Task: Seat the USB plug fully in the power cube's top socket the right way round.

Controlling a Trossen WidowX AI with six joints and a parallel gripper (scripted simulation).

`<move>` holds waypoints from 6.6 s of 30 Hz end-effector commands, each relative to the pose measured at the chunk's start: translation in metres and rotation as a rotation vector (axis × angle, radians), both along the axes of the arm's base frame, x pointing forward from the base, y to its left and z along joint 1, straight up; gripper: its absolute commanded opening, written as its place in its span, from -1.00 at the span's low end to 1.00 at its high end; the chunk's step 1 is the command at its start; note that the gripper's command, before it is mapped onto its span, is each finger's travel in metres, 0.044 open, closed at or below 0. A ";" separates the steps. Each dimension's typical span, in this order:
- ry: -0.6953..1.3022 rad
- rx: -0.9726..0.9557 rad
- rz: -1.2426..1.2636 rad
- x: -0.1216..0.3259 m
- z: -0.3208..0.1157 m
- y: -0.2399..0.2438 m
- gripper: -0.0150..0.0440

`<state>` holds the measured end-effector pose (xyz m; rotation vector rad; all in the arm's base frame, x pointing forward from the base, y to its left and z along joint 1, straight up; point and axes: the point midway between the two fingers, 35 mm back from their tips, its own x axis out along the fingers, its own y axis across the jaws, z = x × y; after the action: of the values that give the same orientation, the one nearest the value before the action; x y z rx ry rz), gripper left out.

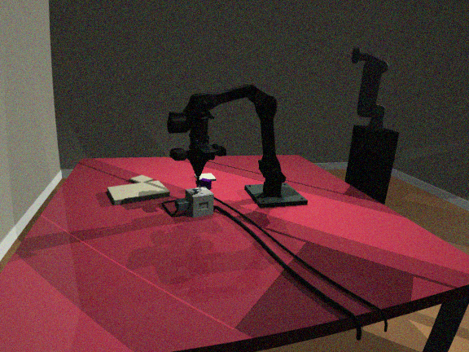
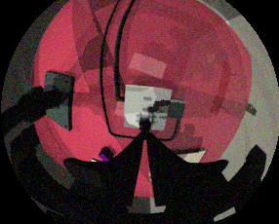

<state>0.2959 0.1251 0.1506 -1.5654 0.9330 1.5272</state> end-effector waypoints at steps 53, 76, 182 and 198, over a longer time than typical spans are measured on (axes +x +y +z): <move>-0.009 -0.011 -0.026 0.003 -0.007 -0.002 -0.49; -0.009 -0.011 -0.026 0.003 -0.009 -0.002 -0.49; -0.009 -0.011 -0.026 0.003 -0.022 -0.002 -0.49; -0.009 -0.011 -0.026 0.003 -0.024 -0.002 -0.49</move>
<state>0.2988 0.1234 0.1281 -1.5616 0.9519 1.5037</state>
